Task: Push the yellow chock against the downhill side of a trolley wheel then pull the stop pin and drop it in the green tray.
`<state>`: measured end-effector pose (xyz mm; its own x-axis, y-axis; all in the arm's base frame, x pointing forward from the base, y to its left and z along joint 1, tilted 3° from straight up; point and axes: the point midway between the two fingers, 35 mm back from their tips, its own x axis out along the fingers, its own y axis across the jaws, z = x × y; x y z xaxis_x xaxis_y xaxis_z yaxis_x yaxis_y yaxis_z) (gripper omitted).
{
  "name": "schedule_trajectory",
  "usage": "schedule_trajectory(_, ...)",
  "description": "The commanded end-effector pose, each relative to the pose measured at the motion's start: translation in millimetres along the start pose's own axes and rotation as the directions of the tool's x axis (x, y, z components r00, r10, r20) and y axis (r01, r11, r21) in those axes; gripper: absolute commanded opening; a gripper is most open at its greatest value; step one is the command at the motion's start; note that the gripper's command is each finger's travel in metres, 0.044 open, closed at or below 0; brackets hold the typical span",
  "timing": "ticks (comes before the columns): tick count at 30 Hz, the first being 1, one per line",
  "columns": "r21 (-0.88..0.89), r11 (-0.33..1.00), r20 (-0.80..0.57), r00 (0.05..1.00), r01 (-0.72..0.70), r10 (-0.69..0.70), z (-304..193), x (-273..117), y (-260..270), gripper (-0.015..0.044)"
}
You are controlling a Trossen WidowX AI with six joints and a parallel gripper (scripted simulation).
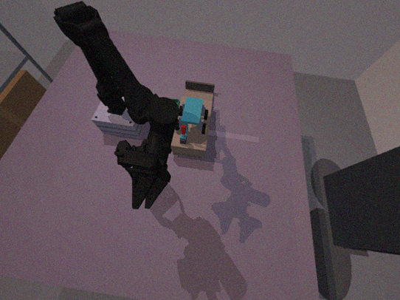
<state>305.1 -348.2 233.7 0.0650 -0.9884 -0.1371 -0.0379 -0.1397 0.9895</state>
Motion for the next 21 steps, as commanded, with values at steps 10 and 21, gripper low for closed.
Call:
schedule_trajectory(10,-0.506,0.860,-0.064,0.991,0.067,-0.115,0.2,-5.2,-24.3,0.0190)
schedule_trajectory(21,-0.928,0.372,-0.122,0.952,-0.009,-0.282,5.3,-17.5,-58.1,0.0190)
